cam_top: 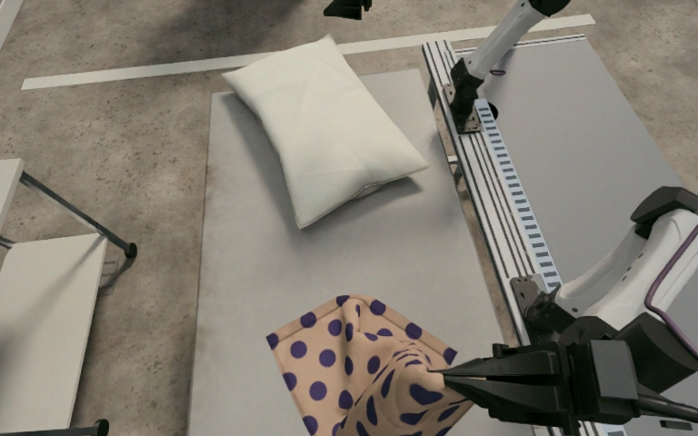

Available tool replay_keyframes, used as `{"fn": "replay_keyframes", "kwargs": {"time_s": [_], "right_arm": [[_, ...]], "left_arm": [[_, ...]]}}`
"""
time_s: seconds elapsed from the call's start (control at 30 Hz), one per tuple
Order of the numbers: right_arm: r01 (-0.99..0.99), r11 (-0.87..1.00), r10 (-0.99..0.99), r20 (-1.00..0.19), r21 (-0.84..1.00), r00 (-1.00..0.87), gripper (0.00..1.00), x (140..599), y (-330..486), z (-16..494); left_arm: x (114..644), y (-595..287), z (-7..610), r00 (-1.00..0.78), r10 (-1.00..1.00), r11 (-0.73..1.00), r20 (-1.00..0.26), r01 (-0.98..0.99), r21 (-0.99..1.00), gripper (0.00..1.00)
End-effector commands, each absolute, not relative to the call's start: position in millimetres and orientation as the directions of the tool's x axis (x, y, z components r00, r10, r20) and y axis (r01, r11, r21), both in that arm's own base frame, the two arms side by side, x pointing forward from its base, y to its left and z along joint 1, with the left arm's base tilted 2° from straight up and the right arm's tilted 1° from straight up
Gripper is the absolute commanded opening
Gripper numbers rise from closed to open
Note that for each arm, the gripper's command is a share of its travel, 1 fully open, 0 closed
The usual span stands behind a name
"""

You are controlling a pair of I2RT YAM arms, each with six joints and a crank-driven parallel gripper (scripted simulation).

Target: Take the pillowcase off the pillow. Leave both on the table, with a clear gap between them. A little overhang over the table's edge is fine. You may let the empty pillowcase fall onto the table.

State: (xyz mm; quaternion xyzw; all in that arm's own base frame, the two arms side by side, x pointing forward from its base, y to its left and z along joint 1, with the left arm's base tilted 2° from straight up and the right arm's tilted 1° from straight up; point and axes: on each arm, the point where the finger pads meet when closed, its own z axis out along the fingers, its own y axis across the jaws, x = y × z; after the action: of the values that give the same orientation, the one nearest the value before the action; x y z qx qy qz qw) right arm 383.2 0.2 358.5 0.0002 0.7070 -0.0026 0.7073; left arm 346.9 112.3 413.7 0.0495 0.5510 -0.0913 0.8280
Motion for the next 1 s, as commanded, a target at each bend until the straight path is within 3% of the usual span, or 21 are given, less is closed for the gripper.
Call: {"fn": "replay_keyframes", "kwargs": {"time_s": [0.0,0.97], "right_arm": [[0.008,1.000,-0.010,-1.000,-0.010,-0.004,0.63,384.6,-1.3,354.9],[0.008,1.000,-0.010,-1.000,-0.010,-0.004,0.63,384.6,-1.3,354.9]], "left_arm": [[334.9,105.0,423.9,0.432,-0.061,0.976,-0.900,0.213,0.036,0.01],[305.8,105.4,365.9,0.430,-0.046,0.982,-0.902,0.187,0.039,0.01]]}}
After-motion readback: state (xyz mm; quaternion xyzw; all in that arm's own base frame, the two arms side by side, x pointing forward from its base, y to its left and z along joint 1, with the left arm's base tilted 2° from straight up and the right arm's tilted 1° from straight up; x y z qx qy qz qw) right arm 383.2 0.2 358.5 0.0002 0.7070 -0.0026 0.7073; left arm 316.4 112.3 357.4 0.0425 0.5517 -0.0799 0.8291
